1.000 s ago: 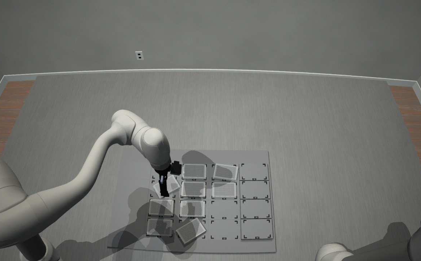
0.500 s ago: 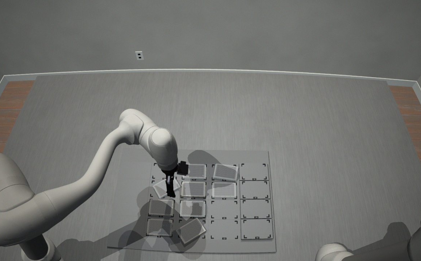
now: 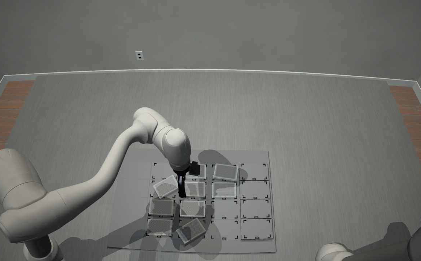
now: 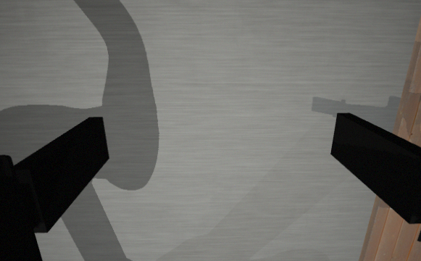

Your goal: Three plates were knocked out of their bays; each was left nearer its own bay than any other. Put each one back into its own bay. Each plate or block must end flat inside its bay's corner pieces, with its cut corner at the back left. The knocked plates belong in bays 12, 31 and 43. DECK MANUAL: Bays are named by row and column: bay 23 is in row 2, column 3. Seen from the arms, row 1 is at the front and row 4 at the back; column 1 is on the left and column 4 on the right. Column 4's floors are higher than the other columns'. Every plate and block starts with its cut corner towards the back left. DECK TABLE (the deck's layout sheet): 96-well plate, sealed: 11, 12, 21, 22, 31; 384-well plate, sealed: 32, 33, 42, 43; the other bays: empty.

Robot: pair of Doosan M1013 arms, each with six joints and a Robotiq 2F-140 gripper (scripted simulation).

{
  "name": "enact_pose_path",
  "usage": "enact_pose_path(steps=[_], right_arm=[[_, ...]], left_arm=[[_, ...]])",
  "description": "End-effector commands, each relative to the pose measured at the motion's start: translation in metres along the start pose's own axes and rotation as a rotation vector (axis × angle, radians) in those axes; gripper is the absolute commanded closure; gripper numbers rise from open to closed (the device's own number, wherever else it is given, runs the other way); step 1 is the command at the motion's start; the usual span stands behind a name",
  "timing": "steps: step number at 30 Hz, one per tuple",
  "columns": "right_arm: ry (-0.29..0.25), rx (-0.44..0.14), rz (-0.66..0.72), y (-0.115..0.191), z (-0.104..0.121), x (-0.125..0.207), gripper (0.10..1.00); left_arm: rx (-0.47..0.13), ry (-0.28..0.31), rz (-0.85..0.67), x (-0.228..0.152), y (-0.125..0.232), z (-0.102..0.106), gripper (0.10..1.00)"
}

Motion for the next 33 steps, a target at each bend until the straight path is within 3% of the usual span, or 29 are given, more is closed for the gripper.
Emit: enact_pose_path(steps=[1, 21, 33], right_arm=[[-0.001, 0.001, 0.000, 0.000, -0.001, 0.000, 0.098], [-0.001, 0.001, 0.000, 0.000, -0.001, 0.000, 0.098], [-0.001, 0.001, 0.000, 0.000, -0.001, 0.000, 0.098]], left_arm=[[0.000, -0.001, 0.000, -0.001, -0.010, -0.001, 0.098], [0.000, -0.001, 0.000, -0.009, -0.082, -0.001, 0.098], [0.000, -0.001, 0.000, -0.009, -0.082, -0.001, 0.098]])
Point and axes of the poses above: on each arm, the point where the finger pads meet when closed, its own z axis out along the fingers, its own x axis across the jaws, y = z × x, the point moved 3 cm from there along -z, back along the fingers, and after that the axes turned 6 degrees about z, right-handed, at the moved point
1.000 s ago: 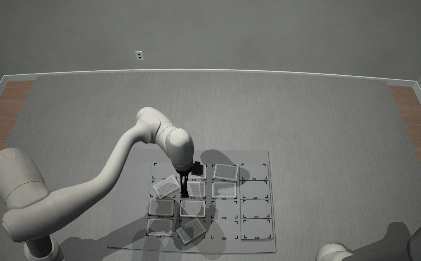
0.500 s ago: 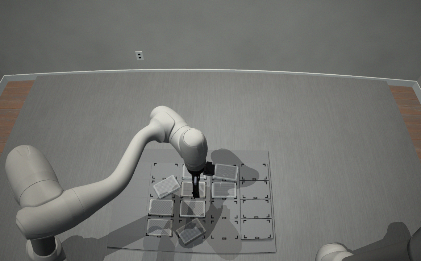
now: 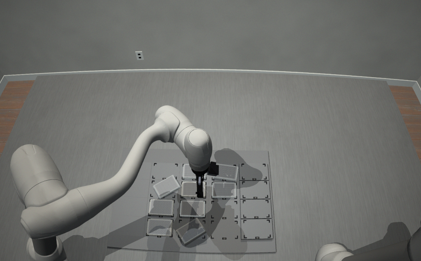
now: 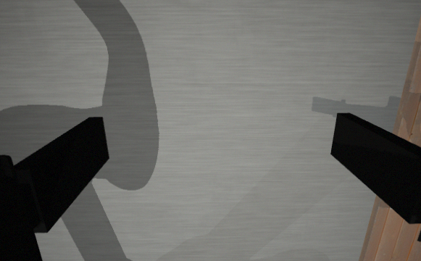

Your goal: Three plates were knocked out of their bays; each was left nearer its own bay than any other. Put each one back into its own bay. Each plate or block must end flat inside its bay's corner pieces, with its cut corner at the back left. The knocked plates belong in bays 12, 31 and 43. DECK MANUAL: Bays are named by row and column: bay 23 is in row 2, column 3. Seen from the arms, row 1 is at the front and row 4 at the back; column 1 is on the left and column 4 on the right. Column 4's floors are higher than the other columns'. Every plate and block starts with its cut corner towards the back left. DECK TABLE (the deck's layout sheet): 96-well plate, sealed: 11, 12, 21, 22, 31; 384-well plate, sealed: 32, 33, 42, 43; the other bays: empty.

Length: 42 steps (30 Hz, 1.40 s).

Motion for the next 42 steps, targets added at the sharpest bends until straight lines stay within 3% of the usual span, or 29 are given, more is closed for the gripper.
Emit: enact_pose_path(steps=[1, 35, 42], right_arm=[[-0.001, 0.001, 0.000, 0.000, -0.001, 0.000, 0.098], [-0.001, 0.001, 0.000, 0.000, -0.001, 0.000, 0.098], [-0.001, 0.001, 0.000, 0.000, -0.001, 0.000, 0.098]], left_arm=[[0.001, -0.001, 0.000, 0.000, 0.000, -0.001, 0.098], [0.001, -0.001, 0.000, 0.000, 0.000, -0.001, 0.098], [0.001, -0.001, 0.000, -0.003, -0.028, -0.001, 0.098]])
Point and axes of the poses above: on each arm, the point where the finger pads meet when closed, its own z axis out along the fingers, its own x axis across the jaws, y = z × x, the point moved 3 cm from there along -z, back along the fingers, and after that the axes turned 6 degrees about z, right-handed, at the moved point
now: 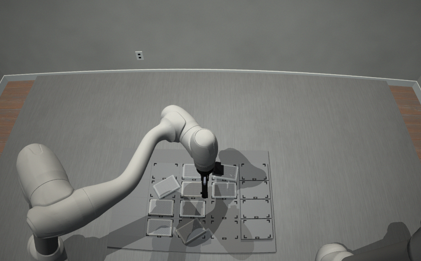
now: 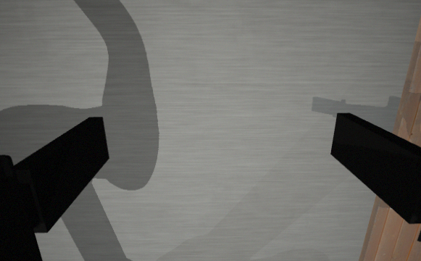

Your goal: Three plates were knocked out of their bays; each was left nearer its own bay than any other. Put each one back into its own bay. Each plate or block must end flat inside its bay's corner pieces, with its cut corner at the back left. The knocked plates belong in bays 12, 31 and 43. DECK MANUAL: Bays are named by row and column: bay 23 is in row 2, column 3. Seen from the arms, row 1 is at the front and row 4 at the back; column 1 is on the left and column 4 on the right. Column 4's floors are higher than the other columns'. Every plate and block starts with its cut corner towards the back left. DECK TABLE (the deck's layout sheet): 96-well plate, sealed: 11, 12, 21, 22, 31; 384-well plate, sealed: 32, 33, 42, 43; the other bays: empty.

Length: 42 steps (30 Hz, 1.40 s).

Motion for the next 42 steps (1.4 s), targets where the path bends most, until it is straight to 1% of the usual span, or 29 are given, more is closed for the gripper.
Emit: enact_pose_path(steps=[1, 5, 7, 22, 24, 38, 42], right_arm=[[-0.001, 0.001, 0.000, 0.000, -0.001, 0.000, 0.098], [-0.001, 0.001, 0.000, 0.000, -0.001, 0.000, 0.098], [-0.001, 0.001, 0.000, 0.000, -0.001, 0.000, 0.098], [-0.001, 0.001, 0.000, 0.000, -0.001, 0.000, 0.098], [-0.001, 0.001, 0.000, 0.000, -0.001, 0.000, 0.098], [-0.001, 0.001, 0.000, 0.000, -0.001, 0.000, 0.098], [-0.001, 0.001, 0.000, 0.000, -0.001, 0.000, 0.098]], left_arm=[[0.001, -0.001, 0.000, -0.001, -0.010, -0.001, 0.098], [0.001, -0.001, 0.000, -0.003, -0.026, -0.001, 0.098], [0.001, -0.001, 0.000, -0.003, -0.026, -0.001, 0.098], [0.001, -0.001, 0.000, -0.009, -0.086, -0.001, 0.098], [0.001, -0.001, 0.000, -0.009, -0.086, -0.001, 0.098], [0.001, -0.001, 0.000, -0.015, -0.141, -0.001, 0.098], [0.001, -0.001, 0.000, -0.015, -0.141, -0.001, 0.098]])
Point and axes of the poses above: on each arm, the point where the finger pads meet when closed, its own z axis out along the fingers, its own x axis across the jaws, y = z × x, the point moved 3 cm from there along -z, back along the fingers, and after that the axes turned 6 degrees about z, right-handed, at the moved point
